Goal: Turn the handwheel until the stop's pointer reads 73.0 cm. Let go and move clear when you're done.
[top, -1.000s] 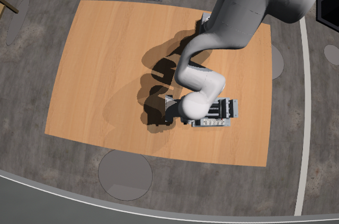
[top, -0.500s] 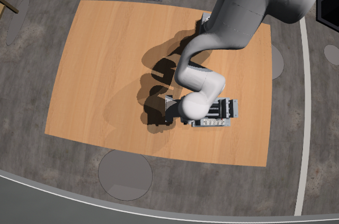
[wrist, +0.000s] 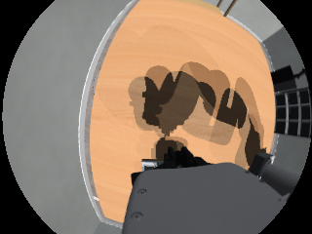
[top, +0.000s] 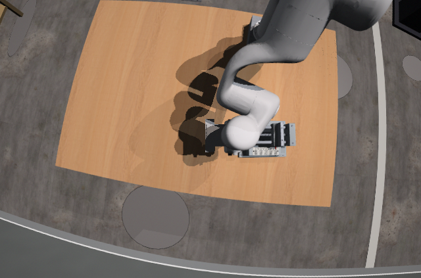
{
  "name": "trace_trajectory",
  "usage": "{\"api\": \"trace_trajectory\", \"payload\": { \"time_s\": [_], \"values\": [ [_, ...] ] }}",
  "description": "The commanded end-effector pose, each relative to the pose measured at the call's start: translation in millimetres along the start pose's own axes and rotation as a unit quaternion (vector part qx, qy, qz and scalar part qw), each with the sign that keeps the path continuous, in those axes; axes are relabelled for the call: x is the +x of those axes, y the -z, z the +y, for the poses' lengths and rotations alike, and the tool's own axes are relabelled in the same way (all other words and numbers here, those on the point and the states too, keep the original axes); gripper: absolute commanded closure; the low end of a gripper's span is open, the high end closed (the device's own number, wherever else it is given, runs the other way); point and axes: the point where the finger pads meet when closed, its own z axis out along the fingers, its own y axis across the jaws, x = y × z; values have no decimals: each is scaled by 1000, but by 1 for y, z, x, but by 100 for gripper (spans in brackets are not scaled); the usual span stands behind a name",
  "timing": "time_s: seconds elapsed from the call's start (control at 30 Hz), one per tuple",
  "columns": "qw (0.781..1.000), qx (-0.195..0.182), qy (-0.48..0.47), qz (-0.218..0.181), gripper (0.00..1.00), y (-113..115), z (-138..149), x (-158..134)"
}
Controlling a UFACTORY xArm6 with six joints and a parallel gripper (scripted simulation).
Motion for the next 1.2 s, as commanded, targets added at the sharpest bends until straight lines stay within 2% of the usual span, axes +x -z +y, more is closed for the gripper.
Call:
{"api": "trace_trajectory", "payload": {
  "time_s": [0.0,1.17],
  "values": [
    [1000,2,0,1,94,1,-2,1],
    [1000,2,0,1,94,-14,-13,1]
  ]
}}
